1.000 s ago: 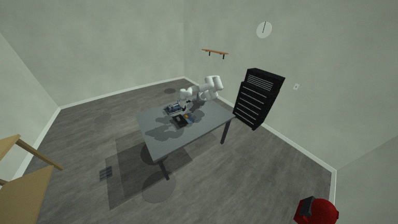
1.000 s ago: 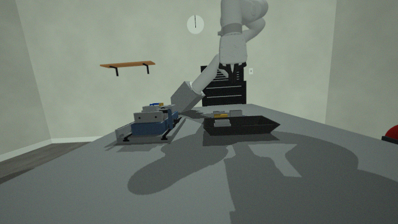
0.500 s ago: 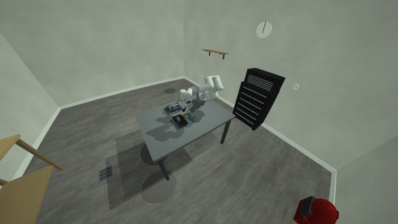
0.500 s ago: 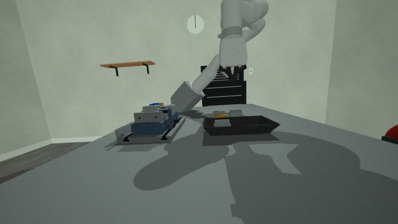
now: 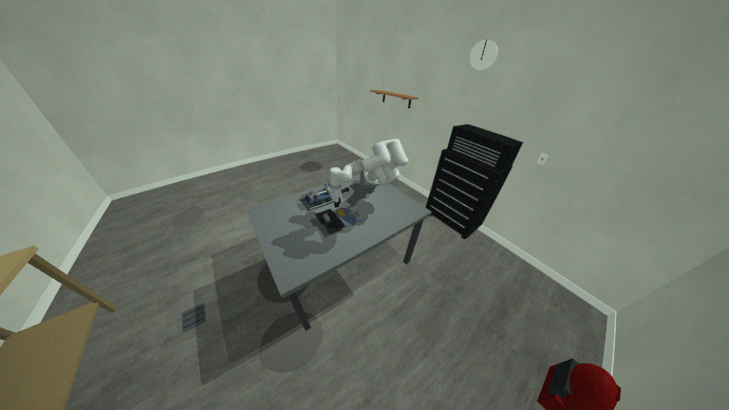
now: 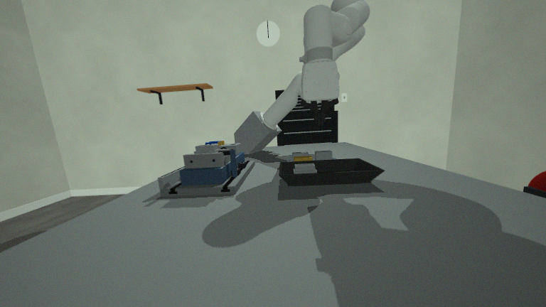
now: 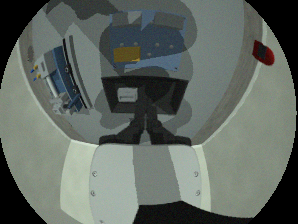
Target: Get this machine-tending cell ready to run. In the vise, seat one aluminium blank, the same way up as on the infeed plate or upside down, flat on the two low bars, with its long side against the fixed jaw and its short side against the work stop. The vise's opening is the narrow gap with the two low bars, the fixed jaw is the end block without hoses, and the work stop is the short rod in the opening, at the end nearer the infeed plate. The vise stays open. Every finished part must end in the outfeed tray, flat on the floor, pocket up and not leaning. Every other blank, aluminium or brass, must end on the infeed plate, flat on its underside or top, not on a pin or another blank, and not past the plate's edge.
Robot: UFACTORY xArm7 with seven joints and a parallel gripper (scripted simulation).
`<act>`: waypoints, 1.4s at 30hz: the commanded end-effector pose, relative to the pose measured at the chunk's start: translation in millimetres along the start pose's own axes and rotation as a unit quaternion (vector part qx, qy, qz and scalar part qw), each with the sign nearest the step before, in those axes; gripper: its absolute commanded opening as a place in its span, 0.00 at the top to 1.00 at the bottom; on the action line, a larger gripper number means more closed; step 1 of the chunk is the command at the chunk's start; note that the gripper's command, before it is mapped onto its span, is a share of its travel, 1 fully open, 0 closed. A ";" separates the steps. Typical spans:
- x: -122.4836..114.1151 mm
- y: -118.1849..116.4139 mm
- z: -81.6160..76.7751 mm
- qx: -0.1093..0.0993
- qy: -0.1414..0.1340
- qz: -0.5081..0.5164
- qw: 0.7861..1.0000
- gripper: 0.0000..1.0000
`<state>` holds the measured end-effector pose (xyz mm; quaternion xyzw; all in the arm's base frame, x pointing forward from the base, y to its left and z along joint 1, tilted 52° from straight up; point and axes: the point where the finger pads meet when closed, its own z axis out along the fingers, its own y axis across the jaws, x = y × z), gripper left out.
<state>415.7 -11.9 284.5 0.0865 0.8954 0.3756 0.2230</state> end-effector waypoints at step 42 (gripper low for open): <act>-1.1 0.9 34.1 0.000 -0.002 0.000 1.000 1.00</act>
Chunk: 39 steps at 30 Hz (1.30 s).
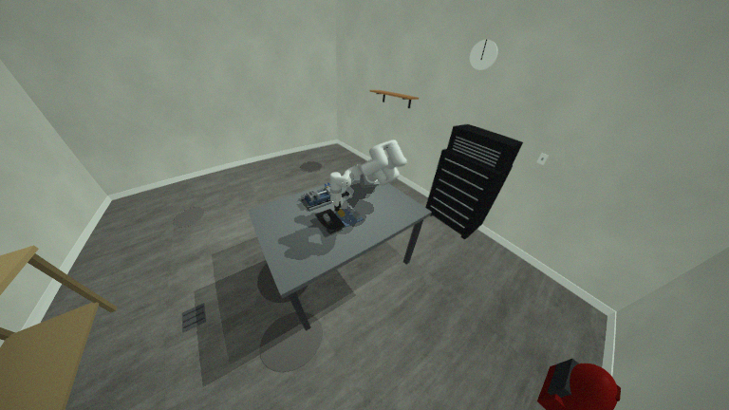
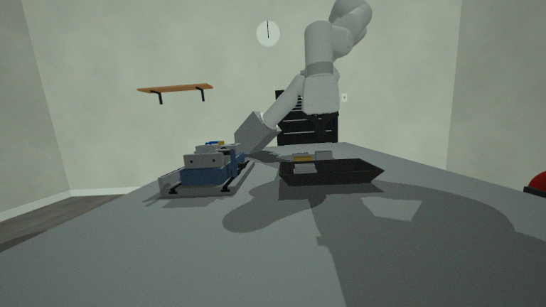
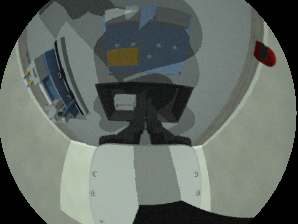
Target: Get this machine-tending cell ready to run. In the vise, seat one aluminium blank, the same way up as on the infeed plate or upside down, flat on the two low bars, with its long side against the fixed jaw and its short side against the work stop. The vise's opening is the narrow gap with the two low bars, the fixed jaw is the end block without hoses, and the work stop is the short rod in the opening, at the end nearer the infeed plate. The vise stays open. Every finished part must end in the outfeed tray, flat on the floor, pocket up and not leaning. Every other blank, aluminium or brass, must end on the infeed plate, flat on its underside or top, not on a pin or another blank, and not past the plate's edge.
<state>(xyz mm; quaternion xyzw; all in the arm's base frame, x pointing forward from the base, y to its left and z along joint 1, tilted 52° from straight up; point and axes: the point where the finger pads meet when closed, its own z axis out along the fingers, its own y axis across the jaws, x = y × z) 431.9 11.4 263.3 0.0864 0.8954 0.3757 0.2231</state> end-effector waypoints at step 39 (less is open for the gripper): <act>-1.3 -0.2 -15.6 0.000 -0.002 0.000 1.000 1.00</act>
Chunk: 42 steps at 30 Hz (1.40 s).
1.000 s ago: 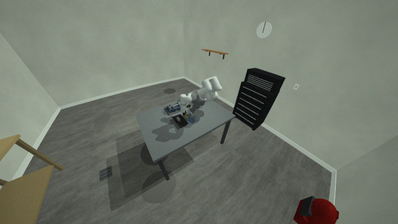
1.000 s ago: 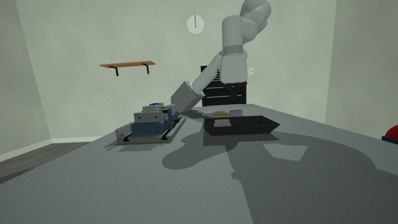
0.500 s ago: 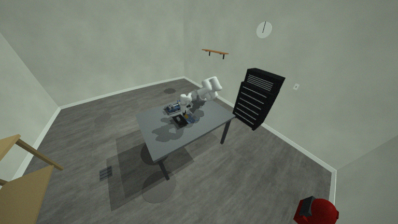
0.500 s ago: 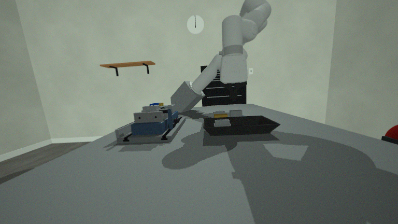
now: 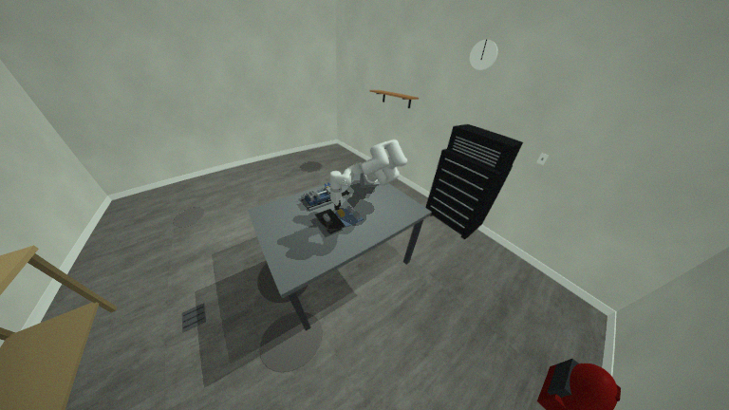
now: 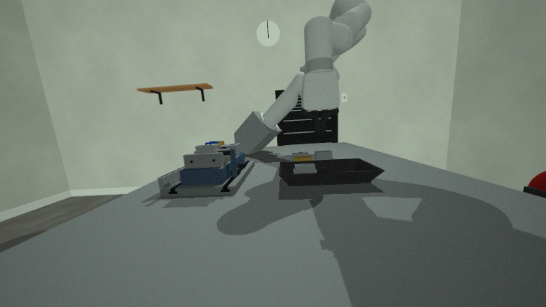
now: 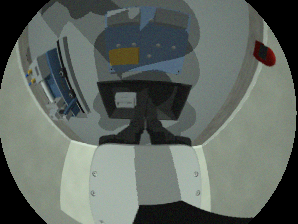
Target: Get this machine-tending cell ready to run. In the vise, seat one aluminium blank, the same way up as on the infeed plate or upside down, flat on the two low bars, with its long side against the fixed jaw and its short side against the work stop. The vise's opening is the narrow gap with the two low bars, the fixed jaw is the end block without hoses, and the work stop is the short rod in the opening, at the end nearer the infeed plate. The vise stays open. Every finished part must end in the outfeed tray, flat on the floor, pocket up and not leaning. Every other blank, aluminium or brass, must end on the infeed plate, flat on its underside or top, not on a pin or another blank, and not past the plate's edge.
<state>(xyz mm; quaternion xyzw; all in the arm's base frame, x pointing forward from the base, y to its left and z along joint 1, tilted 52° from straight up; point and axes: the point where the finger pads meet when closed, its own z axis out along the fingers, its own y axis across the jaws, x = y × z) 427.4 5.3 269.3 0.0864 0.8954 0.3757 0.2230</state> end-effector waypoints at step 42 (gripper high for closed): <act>-53.4 1.7 -69.0 -0.003 -0.007 0.006 1.000 1.00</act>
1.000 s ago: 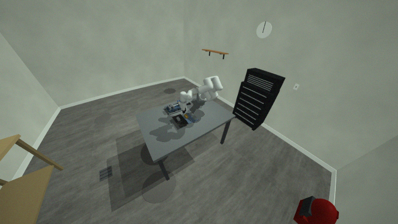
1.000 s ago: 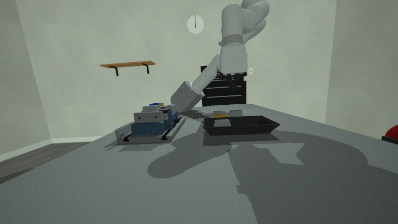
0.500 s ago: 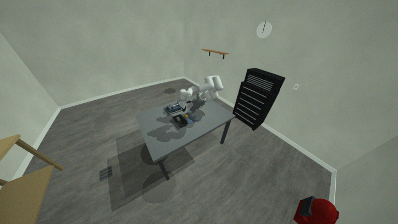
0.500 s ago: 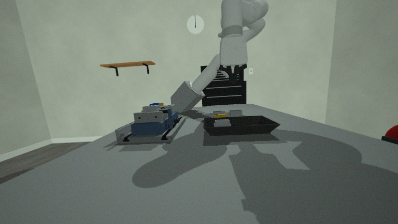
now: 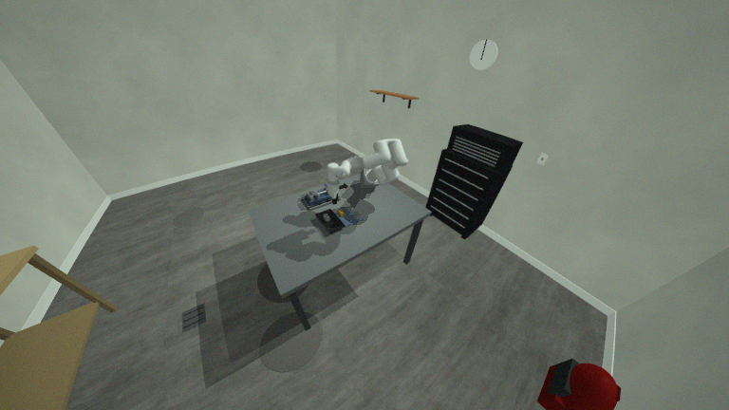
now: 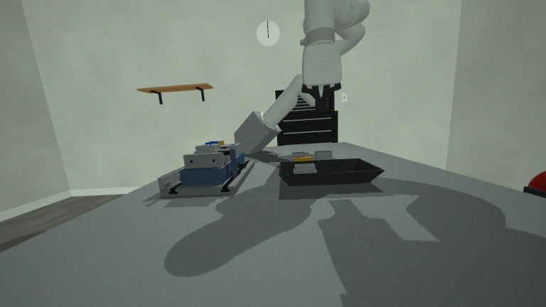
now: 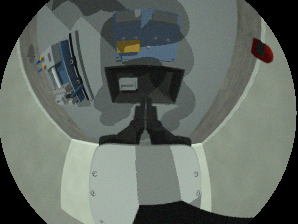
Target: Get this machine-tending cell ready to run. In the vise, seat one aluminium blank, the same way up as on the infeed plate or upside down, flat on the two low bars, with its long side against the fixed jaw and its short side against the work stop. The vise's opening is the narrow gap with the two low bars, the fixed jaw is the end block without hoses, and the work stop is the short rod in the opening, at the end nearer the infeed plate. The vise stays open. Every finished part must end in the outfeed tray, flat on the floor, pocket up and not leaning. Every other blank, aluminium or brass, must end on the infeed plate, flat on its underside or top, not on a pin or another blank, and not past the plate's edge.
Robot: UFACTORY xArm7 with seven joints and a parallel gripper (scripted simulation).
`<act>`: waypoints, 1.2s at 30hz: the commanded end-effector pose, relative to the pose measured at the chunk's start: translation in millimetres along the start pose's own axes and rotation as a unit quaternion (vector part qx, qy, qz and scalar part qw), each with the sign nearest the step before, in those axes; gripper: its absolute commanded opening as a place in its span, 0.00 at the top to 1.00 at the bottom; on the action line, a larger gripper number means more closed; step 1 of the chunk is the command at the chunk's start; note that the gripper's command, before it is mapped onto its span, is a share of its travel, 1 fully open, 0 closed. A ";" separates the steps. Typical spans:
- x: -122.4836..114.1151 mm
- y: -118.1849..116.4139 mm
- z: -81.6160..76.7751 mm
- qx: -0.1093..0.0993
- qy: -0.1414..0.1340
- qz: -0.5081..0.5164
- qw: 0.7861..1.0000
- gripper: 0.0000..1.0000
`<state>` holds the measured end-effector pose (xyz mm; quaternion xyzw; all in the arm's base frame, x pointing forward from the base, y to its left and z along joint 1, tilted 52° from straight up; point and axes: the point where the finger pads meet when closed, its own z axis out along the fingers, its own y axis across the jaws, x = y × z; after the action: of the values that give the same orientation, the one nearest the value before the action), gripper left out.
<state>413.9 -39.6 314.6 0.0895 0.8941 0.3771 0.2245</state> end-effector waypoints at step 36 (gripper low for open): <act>-147.9 -1.3 9.8 0.000 0.000 -0.003 1.000 1.00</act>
<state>547.6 -82.7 357.4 0.0857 0.8949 0.3769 0.2231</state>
